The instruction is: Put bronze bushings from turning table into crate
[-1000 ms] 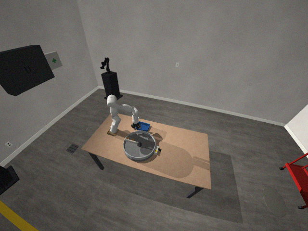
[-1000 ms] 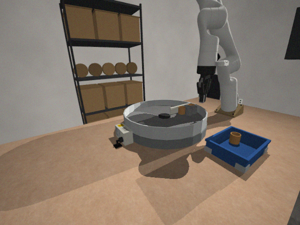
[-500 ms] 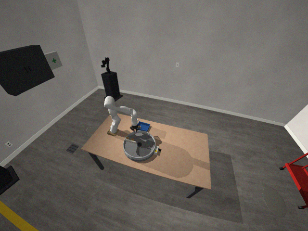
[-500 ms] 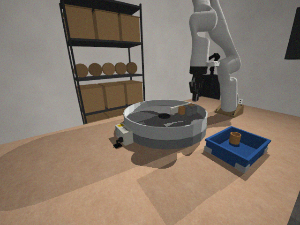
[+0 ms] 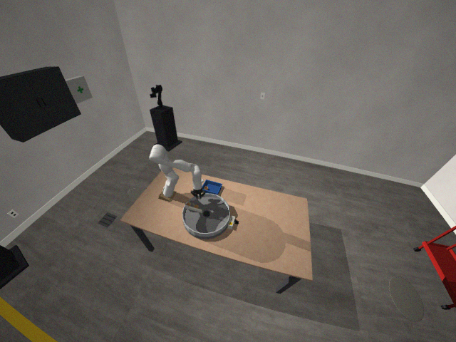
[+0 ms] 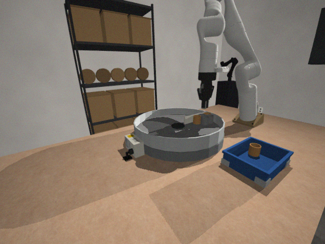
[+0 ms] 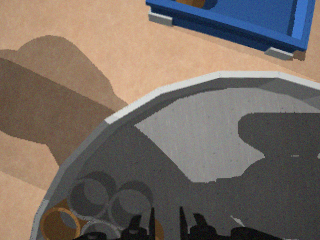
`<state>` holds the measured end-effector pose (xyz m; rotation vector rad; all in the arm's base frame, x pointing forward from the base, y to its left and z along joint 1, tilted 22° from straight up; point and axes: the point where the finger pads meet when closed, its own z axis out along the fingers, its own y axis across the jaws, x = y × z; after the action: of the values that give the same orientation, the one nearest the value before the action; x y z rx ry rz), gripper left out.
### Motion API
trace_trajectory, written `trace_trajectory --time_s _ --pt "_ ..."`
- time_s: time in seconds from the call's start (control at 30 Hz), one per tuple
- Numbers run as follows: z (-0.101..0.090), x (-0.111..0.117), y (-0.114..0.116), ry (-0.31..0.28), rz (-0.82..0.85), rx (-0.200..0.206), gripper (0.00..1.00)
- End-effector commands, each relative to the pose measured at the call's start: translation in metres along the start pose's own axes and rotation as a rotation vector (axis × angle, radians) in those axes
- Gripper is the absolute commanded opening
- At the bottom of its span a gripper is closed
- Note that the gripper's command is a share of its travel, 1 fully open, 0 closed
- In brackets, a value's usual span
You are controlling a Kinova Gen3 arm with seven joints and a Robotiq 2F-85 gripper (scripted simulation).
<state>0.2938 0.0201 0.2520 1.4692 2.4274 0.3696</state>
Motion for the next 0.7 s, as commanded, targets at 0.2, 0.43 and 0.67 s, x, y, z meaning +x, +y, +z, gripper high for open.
trace_trajectory --time_s 0.2,0.43,0.67 --pt "0.003 -0.047 -0.010 0.006 0.016 -0.004 0.18" --pt "0.003 -0.047 -0.010 0.006 0.016 -0.004 0.18" --pt "0.018 -0.047 -0.010 0.007 0.017 -0.005 0.18"
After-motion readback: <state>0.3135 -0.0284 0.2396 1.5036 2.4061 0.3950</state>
